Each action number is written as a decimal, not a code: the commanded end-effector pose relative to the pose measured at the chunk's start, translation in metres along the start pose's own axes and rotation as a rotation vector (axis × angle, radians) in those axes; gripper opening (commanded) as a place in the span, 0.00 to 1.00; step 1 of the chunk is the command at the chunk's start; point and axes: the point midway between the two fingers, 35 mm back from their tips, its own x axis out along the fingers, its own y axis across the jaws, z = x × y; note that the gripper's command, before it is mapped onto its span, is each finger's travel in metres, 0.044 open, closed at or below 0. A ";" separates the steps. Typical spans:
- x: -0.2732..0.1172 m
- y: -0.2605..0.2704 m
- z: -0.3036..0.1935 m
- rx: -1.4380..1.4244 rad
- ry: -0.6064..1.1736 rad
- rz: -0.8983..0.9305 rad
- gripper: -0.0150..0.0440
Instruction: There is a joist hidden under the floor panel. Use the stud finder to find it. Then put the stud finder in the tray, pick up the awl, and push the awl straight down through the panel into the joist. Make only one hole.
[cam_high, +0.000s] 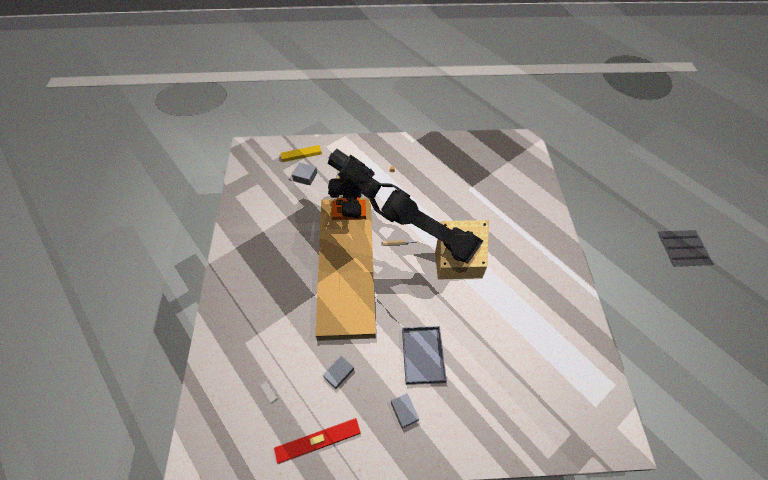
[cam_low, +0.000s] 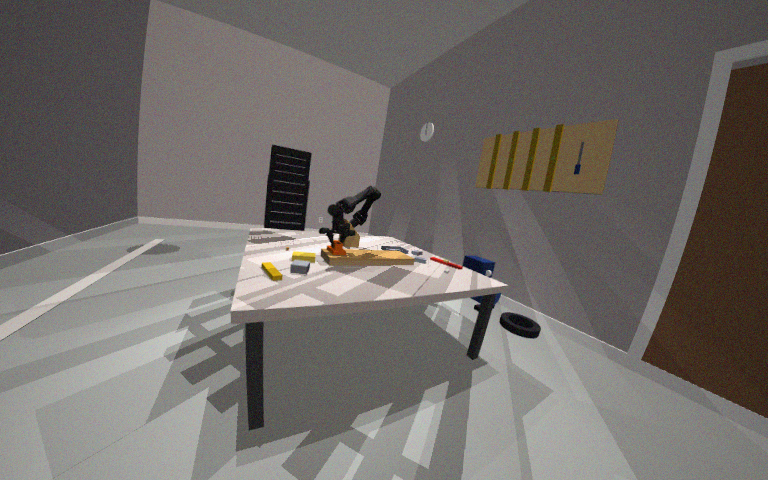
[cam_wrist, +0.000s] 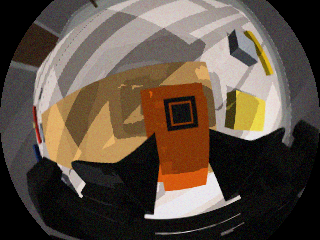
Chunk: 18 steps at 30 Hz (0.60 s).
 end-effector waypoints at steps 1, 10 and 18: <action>0.002 0.010 0.001 0.002 0.000 0.009 0.25; 0.002 0.022 0.001 0.003 0.001 0.009 0.25; 0.002 0.033 0.001 0.003 0.001 0.010 0.25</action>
